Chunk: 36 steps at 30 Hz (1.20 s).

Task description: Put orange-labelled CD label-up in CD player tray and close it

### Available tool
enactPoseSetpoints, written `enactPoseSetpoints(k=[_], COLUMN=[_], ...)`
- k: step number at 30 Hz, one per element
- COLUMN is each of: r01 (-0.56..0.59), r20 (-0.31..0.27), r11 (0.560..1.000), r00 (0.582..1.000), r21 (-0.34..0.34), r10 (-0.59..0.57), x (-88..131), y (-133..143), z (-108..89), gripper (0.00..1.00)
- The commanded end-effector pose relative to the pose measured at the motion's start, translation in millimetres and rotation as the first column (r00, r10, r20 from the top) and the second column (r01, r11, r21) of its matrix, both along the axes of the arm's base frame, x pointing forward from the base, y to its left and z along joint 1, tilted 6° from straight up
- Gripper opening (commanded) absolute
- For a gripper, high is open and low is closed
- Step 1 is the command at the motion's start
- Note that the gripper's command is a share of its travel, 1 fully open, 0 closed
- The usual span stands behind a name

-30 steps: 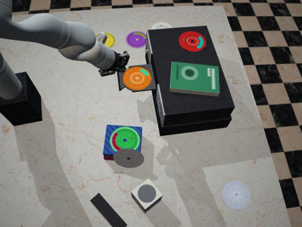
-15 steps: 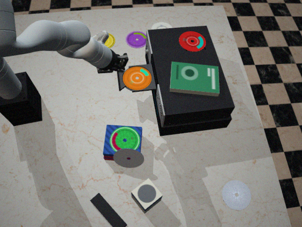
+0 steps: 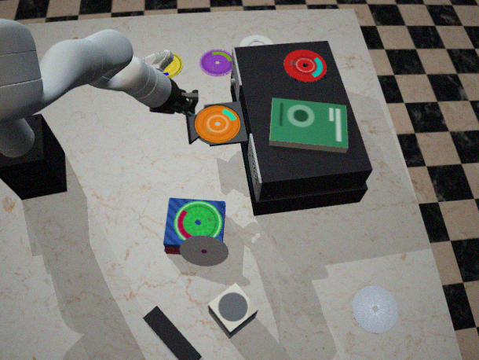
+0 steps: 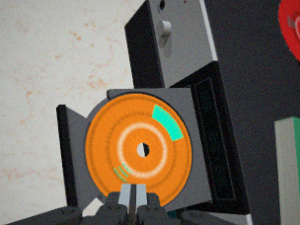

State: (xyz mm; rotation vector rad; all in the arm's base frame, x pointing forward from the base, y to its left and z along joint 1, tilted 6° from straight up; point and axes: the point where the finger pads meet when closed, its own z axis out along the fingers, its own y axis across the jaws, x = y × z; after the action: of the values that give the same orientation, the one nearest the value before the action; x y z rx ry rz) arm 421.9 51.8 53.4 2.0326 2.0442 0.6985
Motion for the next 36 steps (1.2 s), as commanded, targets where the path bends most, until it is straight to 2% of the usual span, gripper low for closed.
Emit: enactPoseSetpoints(k=[1,10,21,23,36], r01=[0.053,0.167,0.343,0.343,0.535], r20=[-0.009,-0.029,-0.066,-0.066,-0.118], r11=[0.998,0.985,0.935,0.935,0.835], r00=[0.999,0.986,0.939,0.939,0.844], r21=[0.021,0.049,0.09,0.09,0.127], r10=[-0.053,-0.166,-0.338,-0.338,-0.523], x=[-6,-10,-15,-15,-22], y=[4,7,10,10,15], z=[-4.9,-7.4,-11.2,-11.2,-15.8], gripper=[0.1,0.1,0.1,0.1,0.1])
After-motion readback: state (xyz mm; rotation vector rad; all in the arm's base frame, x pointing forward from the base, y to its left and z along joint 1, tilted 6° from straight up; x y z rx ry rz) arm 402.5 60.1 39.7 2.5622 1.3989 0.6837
